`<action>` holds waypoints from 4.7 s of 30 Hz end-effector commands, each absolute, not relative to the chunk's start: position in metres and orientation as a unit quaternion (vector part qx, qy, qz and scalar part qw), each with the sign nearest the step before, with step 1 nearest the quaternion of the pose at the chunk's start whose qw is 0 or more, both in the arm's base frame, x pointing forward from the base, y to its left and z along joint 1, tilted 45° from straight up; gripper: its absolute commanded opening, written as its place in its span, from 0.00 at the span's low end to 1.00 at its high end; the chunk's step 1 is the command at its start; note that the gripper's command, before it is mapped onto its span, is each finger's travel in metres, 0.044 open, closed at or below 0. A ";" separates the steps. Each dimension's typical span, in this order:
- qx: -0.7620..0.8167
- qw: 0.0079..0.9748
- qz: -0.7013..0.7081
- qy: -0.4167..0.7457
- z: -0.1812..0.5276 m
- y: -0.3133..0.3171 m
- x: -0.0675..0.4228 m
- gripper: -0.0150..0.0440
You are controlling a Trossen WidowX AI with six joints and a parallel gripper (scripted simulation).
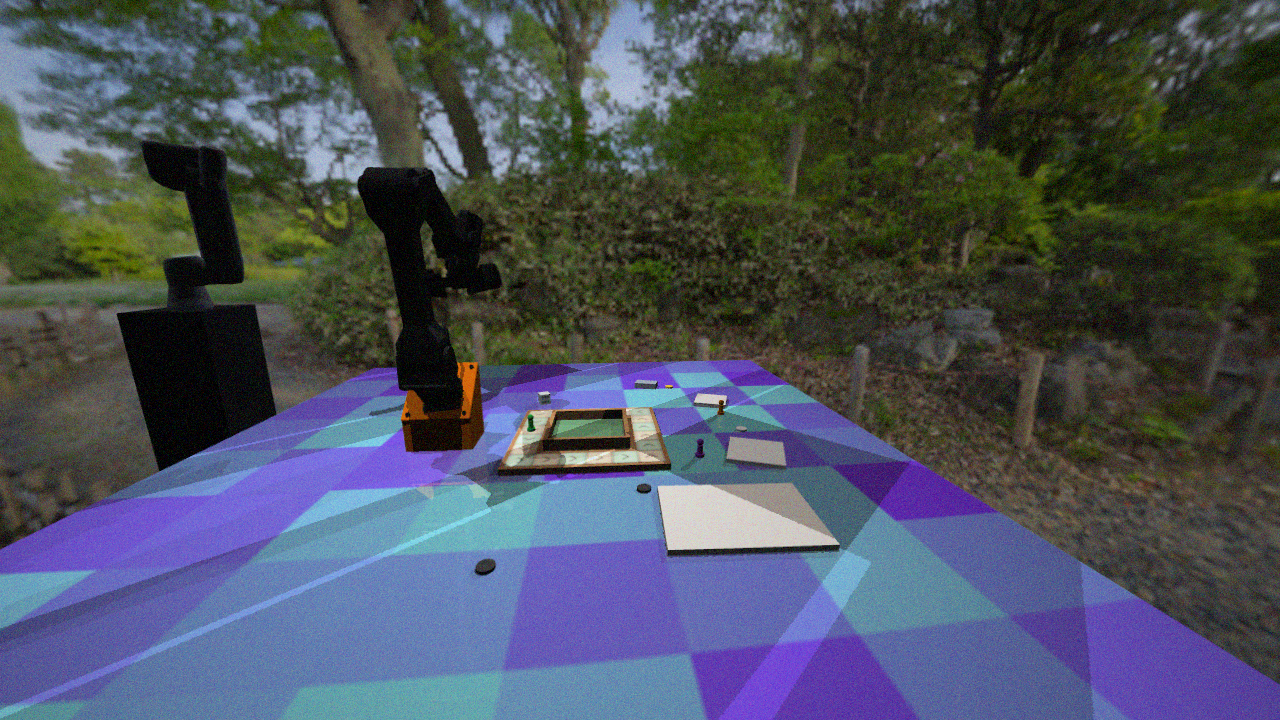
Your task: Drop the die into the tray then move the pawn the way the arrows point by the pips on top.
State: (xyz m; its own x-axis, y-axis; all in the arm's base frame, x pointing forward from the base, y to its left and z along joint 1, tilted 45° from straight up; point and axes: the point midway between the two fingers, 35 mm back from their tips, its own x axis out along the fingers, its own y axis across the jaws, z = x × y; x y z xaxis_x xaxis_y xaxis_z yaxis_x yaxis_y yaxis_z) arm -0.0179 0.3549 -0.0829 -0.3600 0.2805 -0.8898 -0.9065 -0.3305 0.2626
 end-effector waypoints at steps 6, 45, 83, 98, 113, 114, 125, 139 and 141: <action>-0.377 0.552 0.336 0.663 -0.148 0.283 0.093 0.72; -0.346 0.595 -0.169 0.706 -0.184 0.133 0.176 0.72; -0.345 0.595 -0.168 0.706 -0.182 0.142 0.179 0.25; -0.345 0.594 -0.167 0.707 -0.117 0.209 0.175 0.25; -0.408 0.554 -0.071 0.722 -0.089 0.179 0.212 0.25; -0.414 0.550 -0.063 0.723 -0.086 0.176 0.216 0.25; -0.477 0.499 0.031 0.723 -0.057 0.135 0.245 0.25; -0.551 0.418 0.138 0.709 -0.021 0.075 0.269 0.25; -0.561 0.405 0.152 0.706 -0.016 0.066 0.271 0.25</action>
